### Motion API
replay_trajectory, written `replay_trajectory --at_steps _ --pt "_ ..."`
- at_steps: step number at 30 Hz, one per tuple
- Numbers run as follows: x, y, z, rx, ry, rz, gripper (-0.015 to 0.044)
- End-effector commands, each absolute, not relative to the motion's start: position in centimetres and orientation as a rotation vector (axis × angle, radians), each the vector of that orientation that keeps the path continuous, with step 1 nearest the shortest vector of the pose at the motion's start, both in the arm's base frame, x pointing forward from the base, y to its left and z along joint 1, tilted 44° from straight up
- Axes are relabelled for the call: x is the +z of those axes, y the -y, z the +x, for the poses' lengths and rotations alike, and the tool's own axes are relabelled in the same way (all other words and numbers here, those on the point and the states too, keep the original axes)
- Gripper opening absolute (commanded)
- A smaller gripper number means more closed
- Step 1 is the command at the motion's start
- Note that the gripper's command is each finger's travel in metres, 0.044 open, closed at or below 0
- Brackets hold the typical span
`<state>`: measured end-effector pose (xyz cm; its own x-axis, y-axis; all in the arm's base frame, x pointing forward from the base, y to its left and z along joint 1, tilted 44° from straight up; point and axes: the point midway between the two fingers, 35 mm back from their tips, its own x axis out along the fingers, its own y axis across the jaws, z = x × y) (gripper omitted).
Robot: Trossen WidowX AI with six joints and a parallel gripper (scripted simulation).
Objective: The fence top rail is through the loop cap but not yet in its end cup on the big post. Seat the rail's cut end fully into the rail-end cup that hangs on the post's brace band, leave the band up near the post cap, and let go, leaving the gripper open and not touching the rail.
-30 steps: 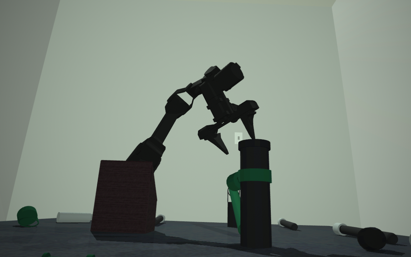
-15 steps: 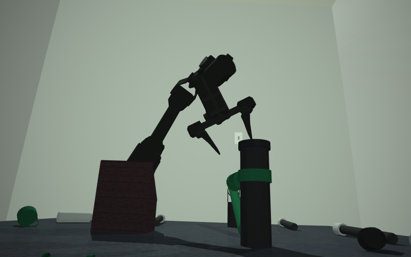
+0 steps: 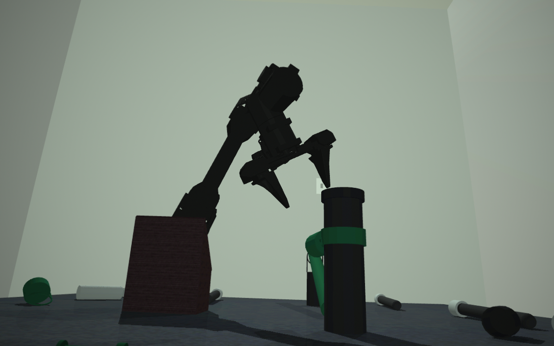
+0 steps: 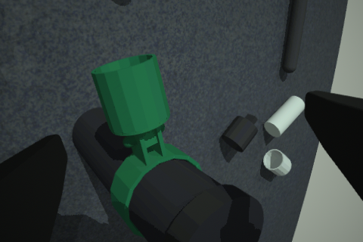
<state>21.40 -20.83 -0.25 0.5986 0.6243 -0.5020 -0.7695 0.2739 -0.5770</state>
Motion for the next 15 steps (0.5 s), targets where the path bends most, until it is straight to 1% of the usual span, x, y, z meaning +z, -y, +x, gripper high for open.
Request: replay_trajectory --at_steps 1,5,10,15 --pt "-0.4 21.0 21.2 0.951 -0.176 -0.919 0.0440" --pt "-1.3 20.3 21.5 0.951 -0.176 -0.919 0.0440" --pt "-4.0 17.8 21.9 0.951 -0.174 -0.919 0.0440" --pt "-4.2 17.6 22.0 0.951 -0.174 -0.919 0.0440"
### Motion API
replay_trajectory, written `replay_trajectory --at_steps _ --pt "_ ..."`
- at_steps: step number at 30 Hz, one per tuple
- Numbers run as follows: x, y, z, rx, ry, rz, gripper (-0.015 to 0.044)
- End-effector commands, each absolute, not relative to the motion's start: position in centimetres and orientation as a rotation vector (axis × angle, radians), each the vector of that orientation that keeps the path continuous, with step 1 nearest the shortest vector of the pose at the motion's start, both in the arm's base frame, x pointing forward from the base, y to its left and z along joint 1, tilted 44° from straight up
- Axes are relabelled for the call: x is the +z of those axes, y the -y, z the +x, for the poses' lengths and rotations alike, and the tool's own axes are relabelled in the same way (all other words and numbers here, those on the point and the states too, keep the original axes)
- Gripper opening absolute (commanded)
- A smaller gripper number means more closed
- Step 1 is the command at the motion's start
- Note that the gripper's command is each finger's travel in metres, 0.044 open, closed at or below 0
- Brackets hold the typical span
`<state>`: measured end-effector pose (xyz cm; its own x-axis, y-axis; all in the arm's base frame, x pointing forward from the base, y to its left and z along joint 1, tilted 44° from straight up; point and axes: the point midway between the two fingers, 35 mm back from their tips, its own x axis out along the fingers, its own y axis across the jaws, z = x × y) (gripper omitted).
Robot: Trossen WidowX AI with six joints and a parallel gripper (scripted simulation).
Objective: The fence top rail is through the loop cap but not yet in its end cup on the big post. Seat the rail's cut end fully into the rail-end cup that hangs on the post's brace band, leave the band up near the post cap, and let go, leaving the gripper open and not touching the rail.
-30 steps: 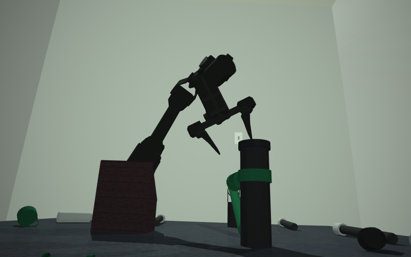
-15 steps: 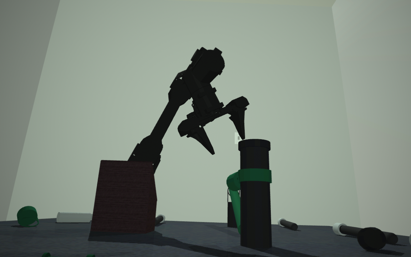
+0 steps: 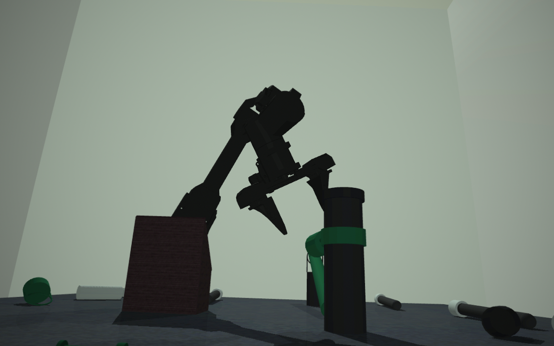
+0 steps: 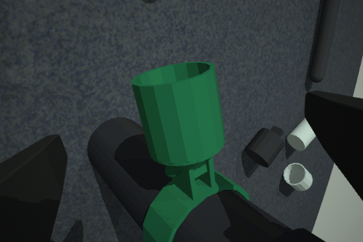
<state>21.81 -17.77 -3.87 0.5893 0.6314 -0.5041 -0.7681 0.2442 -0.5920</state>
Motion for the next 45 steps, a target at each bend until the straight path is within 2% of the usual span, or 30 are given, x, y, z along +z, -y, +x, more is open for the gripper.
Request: replay_trajectory --at_steps 1,44,45 --pt "-4.2 17.6 22.1 0.951 -0.175 -0.919 0.0440" --pt "-7.5 13.2 26.2 0.949 -0.169 -0.917 0.0440" --pt "-7.5 13.2 26.2 0.949 -0.169 -0.917 0.0414"
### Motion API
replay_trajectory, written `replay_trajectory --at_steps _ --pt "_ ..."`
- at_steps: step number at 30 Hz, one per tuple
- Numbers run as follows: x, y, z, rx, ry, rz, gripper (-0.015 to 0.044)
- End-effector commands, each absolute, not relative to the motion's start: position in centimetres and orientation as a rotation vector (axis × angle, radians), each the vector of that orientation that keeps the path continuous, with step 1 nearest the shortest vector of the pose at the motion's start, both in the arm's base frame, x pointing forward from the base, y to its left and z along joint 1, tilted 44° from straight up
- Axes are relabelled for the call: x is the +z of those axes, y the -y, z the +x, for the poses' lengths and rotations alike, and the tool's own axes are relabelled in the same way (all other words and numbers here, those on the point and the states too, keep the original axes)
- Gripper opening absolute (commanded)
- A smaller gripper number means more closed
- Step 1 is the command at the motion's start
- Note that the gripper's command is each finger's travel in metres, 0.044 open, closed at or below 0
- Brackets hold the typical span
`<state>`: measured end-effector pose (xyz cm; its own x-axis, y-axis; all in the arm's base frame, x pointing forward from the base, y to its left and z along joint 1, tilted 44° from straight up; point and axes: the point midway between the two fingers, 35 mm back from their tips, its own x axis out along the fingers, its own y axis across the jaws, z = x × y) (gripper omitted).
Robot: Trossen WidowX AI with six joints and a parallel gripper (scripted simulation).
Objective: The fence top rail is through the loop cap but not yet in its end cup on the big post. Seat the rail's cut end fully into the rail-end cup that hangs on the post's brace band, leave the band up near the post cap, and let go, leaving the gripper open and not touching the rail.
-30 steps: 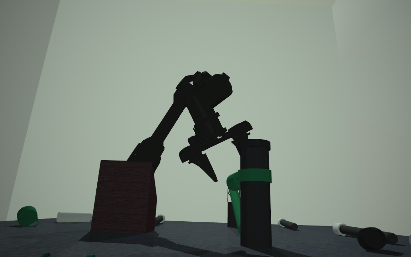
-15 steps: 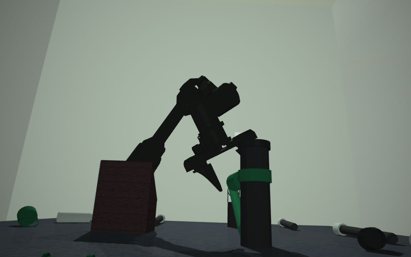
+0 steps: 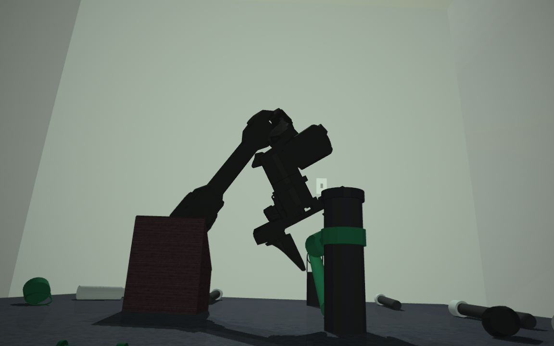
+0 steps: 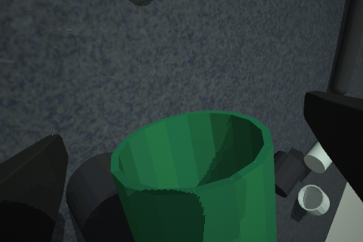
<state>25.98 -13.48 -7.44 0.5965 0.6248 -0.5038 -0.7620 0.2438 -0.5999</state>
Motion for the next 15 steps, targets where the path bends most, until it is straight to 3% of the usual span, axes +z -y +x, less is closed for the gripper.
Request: replay_trajectory --at_steps 1,12,15 --pt "-7.55 13.17 26.22 0.949 -0.169 -0.917 0.0388" --pt "-7.55 13.17 26.22 0.949 -0.169 -0.917 0.0099" --pt "-7.55 13.17 26.22 0.949 -0.169 -0.917 0.0079"
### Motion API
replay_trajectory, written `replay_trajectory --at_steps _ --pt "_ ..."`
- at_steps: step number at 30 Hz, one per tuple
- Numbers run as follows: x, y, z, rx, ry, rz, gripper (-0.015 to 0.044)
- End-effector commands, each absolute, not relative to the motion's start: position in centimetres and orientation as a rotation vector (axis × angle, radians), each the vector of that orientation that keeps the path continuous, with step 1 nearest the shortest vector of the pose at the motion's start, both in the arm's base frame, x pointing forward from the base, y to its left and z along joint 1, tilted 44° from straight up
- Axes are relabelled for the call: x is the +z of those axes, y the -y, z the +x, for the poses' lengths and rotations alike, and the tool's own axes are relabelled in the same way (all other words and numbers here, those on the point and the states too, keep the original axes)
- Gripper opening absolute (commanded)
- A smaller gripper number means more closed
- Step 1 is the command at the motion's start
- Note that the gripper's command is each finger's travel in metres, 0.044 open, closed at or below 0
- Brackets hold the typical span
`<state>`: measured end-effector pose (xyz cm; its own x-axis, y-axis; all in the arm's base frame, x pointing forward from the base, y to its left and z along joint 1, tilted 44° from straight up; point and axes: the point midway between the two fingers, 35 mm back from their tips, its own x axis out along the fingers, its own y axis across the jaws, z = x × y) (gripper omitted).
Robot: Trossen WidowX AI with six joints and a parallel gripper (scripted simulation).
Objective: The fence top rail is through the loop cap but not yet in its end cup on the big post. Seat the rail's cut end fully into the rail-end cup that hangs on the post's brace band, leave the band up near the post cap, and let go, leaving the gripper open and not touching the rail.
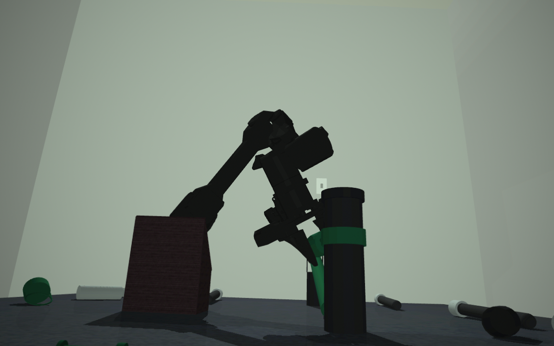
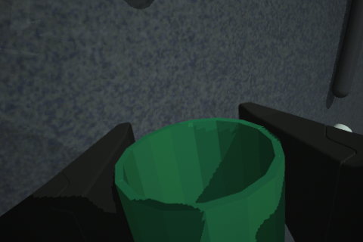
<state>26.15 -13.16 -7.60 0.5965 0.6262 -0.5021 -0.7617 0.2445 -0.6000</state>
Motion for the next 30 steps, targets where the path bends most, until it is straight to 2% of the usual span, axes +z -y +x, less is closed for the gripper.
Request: replay_trajectory --at_steps 1,3,30 --pt "-7.5 13.2 26.2 0.948 -0.171 -0.916 0.0053" --pt "-7.5 13.2 26.3 0.945 -0.179 -0.911 0.0000" --pt "-7.2 13.1 28.0 0.878 -0.323 -0.809 0.0000"
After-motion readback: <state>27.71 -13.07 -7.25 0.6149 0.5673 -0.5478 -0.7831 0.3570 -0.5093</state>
